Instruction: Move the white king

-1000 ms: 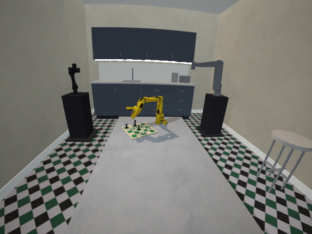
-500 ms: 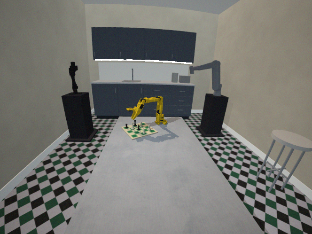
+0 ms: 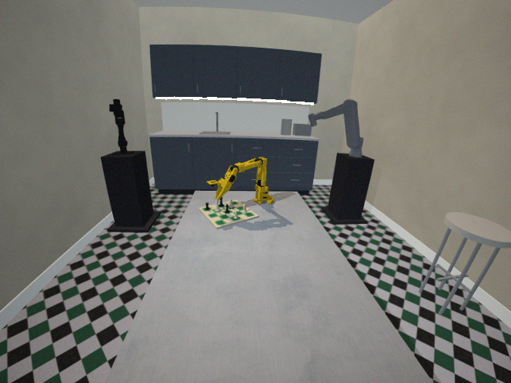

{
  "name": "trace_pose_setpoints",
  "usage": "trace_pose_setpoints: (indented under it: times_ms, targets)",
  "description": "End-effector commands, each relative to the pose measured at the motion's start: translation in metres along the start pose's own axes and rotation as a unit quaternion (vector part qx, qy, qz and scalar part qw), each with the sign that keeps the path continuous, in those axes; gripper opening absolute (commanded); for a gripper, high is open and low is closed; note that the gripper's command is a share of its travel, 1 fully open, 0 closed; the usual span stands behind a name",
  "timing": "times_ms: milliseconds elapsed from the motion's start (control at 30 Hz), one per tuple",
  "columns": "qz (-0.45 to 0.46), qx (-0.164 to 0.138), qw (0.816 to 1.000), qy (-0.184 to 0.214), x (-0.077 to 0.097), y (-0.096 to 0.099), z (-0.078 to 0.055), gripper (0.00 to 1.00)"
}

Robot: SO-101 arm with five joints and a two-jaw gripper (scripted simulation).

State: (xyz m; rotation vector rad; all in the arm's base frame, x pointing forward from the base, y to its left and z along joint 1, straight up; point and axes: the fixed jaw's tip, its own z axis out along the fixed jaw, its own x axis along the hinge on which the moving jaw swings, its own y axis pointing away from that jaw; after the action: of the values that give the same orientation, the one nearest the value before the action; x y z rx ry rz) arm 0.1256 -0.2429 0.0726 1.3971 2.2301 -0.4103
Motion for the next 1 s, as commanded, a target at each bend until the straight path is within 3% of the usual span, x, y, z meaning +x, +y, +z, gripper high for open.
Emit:
trace_pose_setpoints:
  times_ms: [0,433,967]
  targets:
    - [0.007,0.001,1.0,0.008,0.008,-0.002,0.011,0.12]
    - [0.007,0.001,1.0,0.008,0.018,-0.002,0.026,0.12]
    - [0.007,0.001,1.0,0.008,0.023,-0.002,0.031,0.12]
